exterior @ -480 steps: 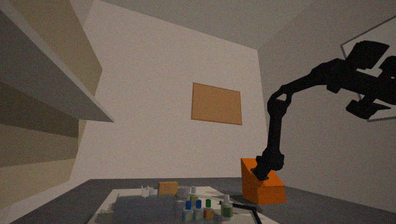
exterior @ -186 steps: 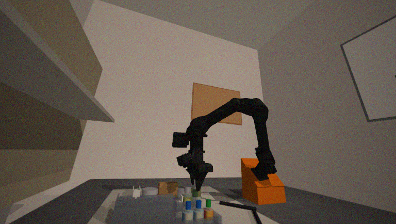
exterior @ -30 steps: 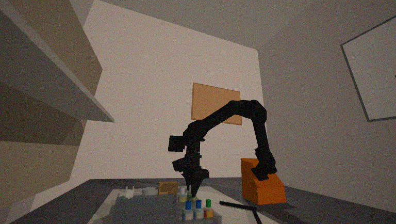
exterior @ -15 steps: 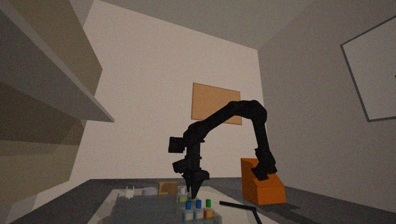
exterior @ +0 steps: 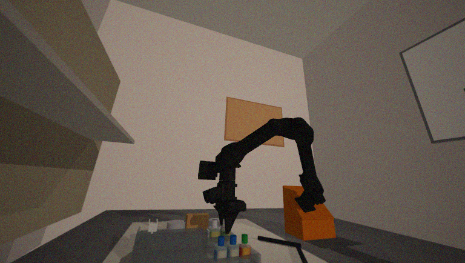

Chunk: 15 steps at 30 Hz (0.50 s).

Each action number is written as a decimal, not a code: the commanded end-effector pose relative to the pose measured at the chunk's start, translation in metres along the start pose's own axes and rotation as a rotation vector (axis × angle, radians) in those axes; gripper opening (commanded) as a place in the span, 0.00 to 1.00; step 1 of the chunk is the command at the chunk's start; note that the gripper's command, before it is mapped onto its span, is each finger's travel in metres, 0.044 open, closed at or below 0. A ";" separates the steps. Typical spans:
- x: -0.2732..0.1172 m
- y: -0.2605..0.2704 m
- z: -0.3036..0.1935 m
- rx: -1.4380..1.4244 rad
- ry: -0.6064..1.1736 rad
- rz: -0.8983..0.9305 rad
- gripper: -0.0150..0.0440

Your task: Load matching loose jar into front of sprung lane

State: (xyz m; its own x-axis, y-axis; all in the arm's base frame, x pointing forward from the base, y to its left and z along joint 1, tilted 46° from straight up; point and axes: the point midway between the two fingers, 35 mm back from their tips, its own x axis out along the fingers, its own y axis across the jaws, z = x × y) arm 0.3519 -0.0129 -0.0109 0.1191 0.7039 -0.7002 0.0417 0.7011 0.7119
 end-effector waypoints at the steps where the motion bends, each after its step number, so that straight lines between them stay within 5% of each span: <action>1: 0.000 0.001 0.001 -0.004 -0.007 0.002 0.25; 15: 0.000 0.001 -0.002 -0.004 -0.007 0.002 0.25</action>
State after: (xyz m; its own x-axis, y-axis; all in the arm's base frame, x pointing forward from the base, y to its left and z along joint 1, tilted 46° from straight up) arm 0.3496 -0.0126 -0.0111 0.1194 0.7042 -0.6999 0.0438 0.7005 0.7123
